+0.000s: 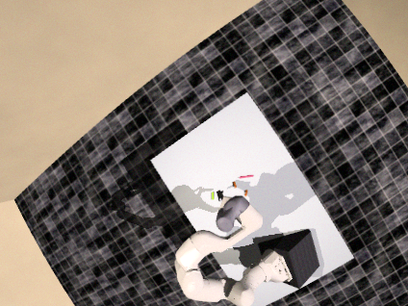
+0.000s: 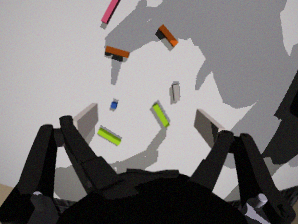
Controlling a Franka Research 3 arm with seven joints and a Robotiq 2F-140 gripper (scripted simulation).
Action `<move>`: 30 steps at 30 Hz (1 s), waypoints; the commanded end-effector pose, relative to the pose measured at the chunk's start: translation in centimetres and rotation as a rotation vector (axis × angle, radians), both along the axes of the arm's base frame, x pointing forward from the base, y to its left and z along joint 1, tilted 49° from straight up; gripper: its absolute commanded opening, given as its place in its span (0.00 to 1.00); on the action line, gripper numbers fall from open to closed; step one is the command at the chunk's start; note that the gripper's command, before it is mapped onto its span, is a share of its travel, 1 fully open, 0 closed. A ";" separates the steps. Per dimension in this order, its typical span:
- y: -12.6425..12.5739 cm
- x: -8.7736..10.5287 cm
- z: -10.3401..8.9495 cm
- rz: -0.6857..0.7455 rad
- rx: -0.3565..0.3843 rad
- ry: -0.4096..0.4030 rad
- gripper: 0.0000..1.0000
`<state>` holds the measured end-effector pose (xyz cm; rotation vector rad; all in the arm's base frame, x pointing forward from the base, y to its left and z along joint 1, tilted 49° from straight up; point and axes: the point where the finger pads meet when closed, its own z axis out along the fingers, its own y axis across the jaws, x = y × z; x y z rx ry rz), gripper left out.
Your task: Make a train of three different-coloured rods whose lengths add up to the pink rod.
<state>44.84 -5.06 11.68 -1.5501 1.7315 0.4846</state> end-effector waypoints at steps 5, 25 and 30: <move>0.0 0.0 0.0 0.003 -0.005 -0.005 1.00; 0.0 0.0 0.0 0.003 -0.005 -0.005 1.00; 0.0 0.1 0.0 0.036 -0.018 -0.039 1.00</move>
